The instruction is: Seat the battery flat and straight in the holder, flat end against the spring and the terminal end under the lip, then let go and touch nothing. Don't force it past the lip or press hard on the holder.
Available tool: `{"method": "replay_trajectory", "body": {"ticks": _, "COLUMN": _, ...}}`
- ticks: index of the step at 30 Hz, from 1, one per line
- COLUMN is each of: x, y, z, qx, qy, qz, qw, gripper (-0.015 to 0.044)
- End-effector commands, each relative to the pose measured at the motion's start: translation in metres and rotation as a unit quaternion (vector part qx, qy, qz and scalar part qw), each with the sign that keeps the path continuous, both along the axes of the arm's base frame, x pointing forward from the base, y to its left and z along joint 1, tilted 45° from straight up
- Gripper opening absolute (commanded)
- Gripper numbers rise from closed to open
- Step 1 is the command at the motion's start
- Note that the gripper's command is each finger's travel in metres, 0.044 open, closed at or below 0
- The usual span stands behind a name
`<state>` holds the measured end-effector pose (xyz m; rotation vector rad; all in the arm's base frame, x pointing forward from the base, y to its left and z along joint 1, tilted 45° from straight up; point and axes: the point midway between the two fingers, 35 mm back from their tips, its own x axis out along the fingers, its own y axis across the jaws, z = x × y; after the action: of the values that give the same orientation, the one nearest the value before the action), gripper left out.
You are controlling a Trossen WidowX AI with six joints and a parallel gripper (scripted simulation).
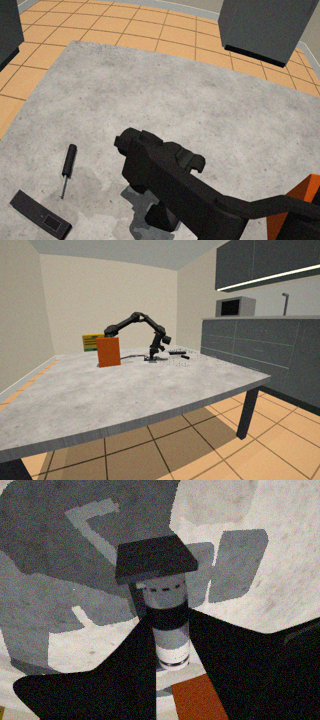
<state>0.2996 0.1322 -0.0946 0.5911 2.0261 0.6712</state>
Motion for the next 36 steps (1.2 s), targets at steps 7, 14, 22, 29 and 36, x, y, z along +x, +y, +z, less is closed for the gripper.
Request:
{"method": "replay_trajectory", "body": {"ticks": 7, "x": 0.0029, "y": 0.0011, "z": -0.0037, "qx": -0.007, "qy": -0.022, "qz": -0.013, "qw": 1.000, "gripper": 0.0082}}
{"method": "replay_trajectory", "body": {"ticks": 14, "x": 0.0018, "y": 0.0018, "z": -0.0040, "qx": -0.010, "qy": -0.032, "qz": -0.022, "qw": 0.999, "gripper": 0.0082}}
{"method": "replay_trajectory", "body": {"ticks": 22, "x": 0.0003, "y": 0.0027, "z": -0.0037, "qx": -0.013, "qy": -0.042, "qz": -0.032, "qw": 0.999, "gripper": 0.0082}}
{"method": "replay_trajectory", "body": {"ticks": 29, "x": -0.0011, "y": 0.0035, "z": -0.0032, "qx": -0.016, "qy": -0.052, "qz": -0.041, "qw": 0.998, "gripper": 0.0082}}
{"method": "replay_trajectory", "body": {"ticks": 36, "x": -0.0025, "y": 0.0042, "z": -0.0027, "qx": -0.018, "qy": -0.062, "qz": -0.049, "qw": 0.997, "gripper": 0.0082}}
